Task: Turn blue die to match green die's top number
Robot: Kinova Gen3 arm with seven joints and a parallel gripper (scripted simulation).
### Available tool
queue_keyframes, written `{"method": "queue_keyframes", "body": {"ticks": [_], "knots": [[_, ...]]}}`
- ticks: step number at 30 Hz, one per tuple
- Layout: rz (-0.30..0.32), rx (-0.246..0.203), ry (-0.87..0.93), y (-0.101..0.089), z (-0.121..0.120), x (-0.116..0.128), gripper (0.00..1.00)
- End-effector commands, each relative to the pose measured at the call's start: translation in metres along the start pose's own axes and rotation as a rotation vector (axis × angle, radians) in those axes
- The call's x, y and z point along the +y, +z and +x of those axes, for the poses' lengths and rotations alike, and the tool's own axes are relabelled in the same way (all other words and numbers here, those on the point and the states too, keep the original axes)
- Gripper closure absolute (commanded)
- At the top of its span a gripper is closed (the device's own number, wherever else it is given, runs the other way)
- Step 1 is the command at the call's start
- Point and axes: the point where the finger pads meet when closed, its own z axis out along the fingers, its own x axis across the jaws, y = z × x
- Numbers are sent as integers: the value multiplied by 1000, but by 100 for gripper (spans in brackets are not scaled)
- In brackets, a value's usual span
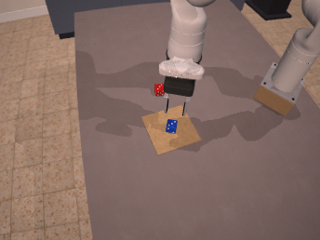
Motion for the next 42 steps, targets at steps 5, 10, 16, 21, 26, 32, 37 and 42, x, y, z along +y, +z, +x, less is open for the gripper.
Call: {"method": "queue_keyframes", "body": {"ticks": [5,10,16,21,26,32,37,42], "knots": [[-1,7,-9,3,2,2,13],[-1,7,-9,6,2,2,13],[-1,7,-9,14,2,2,13],[-1,7,-9,18,2,2,13],[-1,7,-9,26,2,2,13],[-1,7,-9,36,3,2,13],[-1,7,-9,41,3,2,13],[-1,7,-9,47,3,2,13]]}}
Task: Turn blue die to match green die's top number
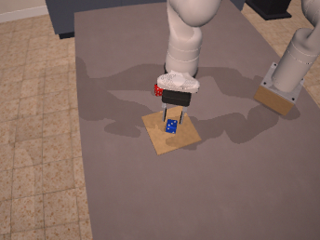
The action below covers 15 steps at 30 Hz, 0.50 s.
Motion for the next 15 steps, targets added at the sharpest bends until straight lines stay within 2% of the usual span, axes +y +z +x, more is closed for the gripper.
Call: {"method": "queue_keyframes", "body": {"ticks": [1,15], "knots": [[-3,2,-10,6,0,1,13],[-3,2,-10,12,0,1,13]]}}
